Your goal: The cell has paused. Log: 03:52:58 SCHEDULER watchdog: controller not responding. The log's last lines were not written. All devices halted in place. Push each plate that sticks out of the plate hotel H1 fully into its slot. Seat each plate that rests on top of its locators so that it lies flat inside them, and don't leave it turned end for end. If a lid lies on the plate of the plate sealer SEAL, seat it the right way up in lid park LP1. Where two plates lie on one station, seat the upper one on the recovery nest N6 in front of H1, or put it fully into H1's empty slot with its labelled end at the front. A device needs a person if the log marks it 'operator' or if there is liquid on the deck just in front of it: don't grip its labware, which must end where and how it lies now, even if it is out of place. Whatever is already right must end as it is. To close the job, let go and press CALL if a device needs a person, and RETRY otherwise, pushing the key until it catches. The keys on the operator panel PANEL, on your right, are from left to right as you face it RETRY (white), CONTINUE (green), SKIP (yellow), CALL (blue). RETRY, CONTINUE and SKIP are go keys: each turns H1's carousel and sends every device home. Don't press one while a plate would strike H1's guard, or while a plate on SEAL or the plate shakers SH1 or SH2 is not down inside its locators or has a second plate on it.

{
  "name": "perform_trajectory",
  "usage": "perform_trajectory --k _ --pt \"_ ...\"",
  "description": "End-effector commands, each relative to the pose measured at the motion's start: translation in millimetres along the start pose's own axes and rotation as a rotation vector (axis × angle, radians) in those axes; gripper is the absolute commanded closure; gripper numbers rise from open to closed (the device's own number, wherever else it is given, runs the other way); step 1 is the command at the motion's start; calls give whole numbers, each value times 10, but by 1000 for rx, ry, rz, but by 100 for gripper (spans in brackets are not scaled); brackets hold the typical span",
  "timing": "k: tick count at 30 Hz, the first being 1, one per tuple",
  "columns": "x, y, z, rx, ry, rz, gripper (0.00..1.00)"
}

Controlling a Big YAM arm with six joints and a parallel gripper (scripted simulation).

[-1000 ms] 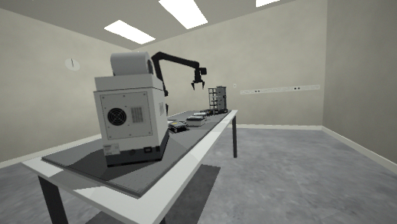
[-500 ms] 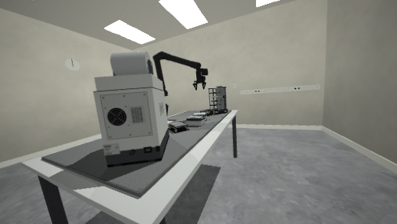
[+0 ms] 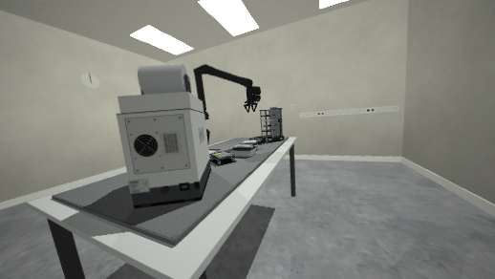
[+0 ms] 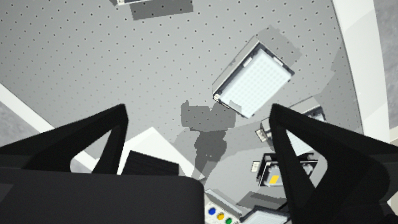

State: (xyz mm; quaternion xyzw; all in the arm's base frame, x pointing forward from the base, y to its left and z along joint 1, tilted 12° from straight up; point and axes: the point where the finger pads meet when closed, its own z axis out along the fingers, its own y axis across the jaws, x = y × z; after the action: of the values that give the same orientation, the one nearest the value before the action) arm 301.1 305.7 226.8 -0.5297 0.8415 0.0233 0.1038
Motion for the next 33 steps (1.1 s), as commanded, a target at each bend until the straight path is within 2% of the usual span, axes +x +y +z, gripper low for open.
perform_trajectory --k 1,33 --pt "-251 19 -184 16 -25 126 0" --pt "-990 620 -168 11 -26 127 0"
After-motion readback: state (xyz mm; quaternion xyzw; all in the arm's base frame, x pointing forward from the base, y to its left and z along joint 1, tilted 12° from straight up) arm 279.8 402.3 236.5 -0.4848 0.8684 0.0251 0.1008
